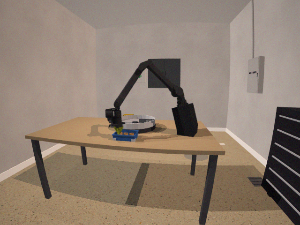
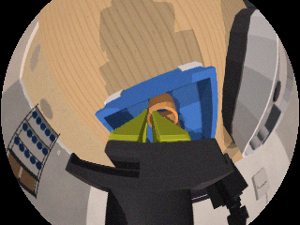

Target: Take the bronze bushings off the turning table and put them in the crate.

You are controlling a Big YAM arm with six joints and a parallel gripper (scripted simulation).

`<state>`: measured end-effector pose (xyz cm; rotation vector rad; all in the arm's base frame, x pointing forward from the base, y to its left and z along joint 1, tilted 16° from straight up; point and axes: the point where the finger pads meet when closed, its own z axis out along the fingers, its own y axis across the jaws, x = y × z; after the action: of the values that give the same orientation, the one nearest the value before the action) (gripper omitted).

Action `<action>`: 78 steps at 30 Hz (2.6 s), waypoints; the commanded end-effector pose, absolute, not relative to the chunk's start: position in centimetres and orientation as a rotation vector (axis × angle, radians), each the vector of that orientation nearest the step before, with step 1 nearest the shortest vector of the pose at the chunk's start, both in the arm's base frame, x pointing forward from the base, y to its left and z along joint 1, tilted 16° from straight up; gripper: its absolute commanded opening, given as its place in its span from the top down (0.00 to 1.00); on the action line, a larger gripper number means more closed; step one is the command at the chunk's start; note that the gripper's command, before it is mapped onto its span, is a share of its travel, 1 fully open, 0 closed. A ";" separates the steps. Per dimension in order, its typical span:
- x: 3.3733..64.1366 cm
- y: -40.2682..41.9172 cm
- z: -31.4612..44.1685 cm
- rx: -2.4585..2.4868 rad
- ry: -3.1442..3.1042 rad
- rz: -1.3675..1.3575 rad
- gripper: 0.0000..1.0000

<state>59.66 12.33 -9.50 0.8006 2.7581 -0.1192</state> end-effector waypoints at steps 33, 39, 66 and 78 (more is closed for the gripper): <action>62.3 13.7 -6.9 0.770 2.713 -0.072 1.00; 62.3 13.7 -6.9 0.770 2.713 -0.072 1.00; 62.1 13.8 -6.9 0.770 2.719 -0.077 1.00; 62.1 13.8 -6.9 0.770 2.719 -0.077 1.00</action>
<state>59.67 12.33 -9.60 0.8007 2.7590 -0.1201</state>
